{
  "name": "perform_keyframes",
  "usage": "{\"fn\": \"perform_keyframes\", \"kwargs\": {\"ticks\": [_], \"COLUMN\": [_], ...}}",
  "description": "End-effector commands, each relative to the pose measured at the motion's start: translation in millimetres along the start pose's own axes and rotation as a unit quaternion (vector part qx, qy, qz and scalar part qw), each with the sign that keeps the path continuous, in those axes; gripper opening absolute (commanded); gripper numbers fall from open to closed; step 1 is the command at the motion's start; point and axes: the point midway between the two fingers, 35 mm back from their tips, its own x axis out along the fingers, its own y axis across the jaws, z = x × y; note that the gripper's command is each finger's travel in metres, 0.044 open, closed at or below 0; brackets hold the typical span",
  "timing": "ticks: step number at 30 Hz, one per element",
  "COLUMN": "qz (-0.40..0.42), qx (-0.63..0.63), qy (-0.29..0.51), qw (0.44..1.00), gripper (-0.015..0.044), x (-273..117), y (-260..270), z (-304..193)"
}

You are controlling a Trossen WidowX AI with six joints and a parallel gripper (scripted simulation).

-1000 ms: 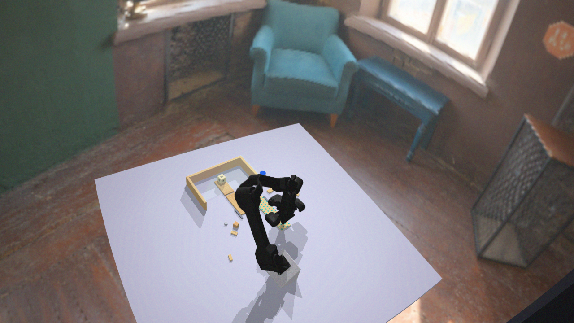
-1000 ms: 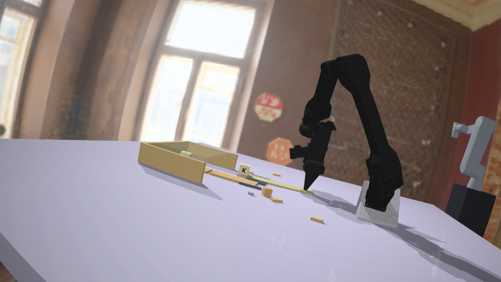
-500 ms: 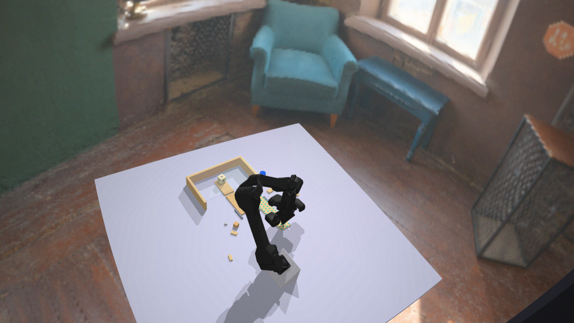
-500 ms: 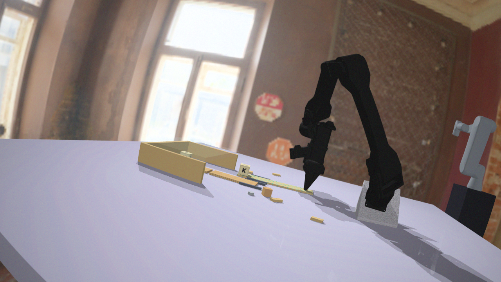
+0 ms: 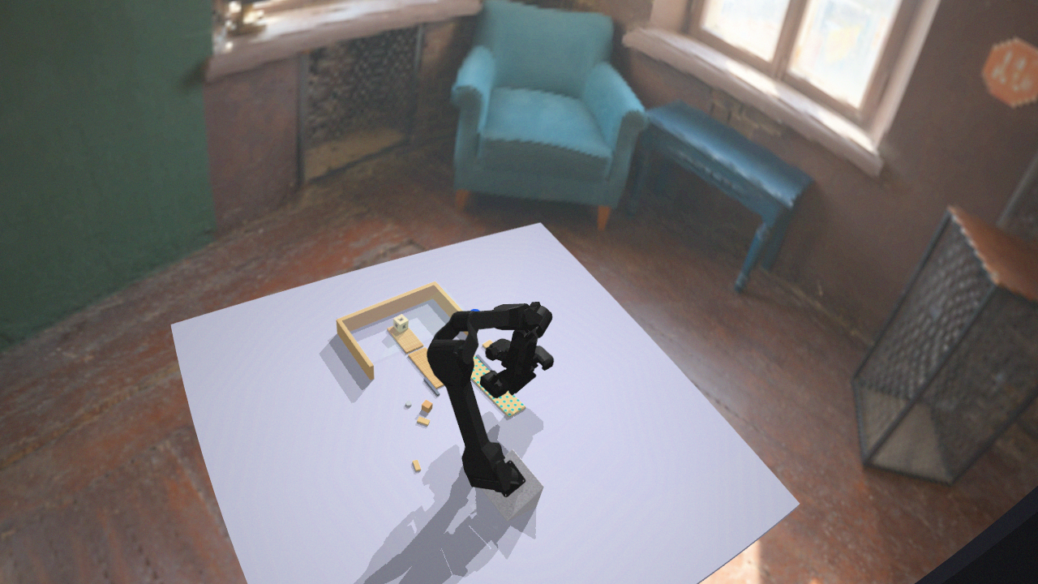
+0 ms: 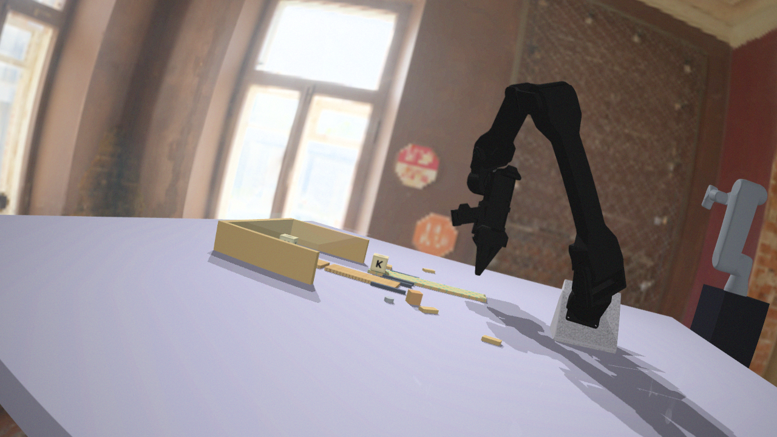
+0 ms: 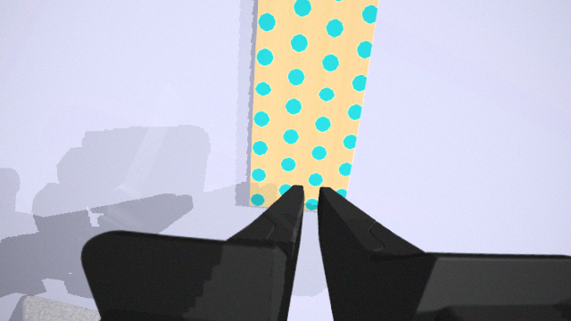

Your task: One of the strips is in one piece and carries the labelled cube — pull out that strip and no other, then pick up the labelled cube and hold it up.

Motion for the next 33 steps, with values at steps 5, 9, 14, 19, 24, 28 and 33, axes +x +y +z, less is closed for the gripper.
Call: {"fn": "perform_keyframes", "kwargs": {"ticks": [5,9,14,19,24,28,33], "qz": [0.003,0.004,0.004,0.004,0.004,0.004,0.004], "qx": [-0.049,-0.049,-0.049,-0.05,-0.05,-0.05,-0.051], "qy": [0.004,0.003,0.003,0.002,0.002,0.002,0.001], "qw": [0.999,0.999,0.999,0.999,0.999,0.999,0.999], "gripper": [0.021,0.0315,0.044,0.044,0.044,0.044,0.044], "x": [-3.1,-6.1,-10.1,-13.6,-17.0,-19.3,-21.6], "y": [-0.5,-1.1,-2.3,-3.1,-3.5,-2.3,-2.1], "z": [30.8,47.4,67.9,87.9,108.5,124.6,144.9]}}
